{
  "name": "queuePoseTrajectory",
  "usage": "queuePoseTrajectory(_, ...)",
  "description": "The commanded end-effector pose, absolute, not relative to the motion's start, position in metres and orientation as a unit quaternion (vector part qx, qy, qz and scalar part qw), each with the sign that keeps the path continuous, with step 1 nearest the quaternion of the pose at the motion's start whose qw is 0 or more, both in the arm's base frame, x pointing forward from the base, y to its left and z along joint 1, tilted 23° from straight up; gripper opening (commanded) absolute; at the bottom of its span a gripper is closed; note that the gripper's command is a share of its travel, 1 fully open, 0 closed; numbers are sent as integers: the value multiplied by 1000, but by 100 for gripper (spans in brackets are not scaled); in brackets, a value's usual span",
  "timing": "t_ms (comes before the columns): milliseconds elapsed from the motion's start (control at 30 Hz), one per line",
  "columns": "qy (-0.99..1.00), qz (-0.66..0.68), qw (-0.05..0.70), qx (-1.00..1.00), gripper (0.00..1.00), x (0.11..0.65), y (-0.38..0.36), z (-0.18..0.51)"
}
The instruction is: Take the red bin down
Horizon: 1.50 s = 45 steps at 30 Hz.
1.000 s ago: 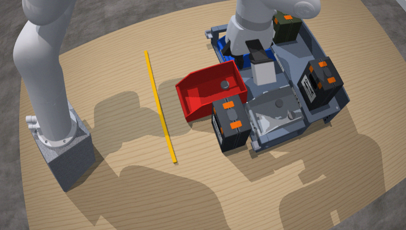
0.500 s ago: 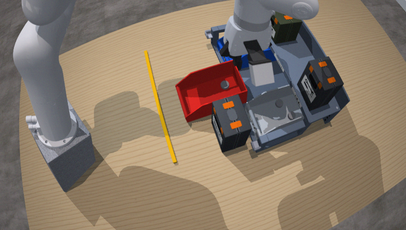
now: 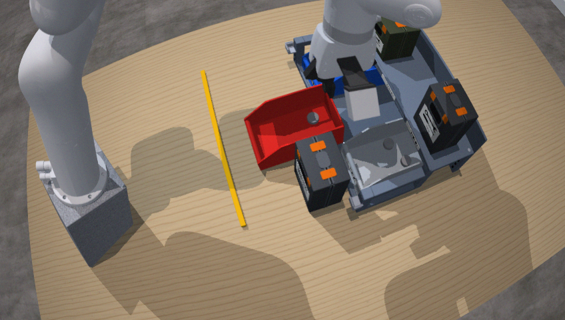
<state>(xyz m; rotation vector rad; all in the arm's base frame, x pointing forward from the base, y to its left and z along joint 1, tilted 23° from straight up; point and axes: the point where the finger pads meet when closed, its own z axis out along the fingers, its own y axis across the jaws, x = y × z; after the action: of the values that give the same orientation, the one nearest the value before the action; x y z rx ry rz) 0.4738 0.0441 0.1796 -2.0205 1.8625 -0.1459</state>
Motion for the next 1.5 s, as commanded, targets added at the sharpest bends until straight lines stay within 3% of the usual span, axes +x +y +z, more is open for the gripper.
queuePoseTrajectory(0,664,-53,195,-720,33,474,44,181)
queuePoseTrajectory(1467,664,-53,195,-720,33,479,48,161)
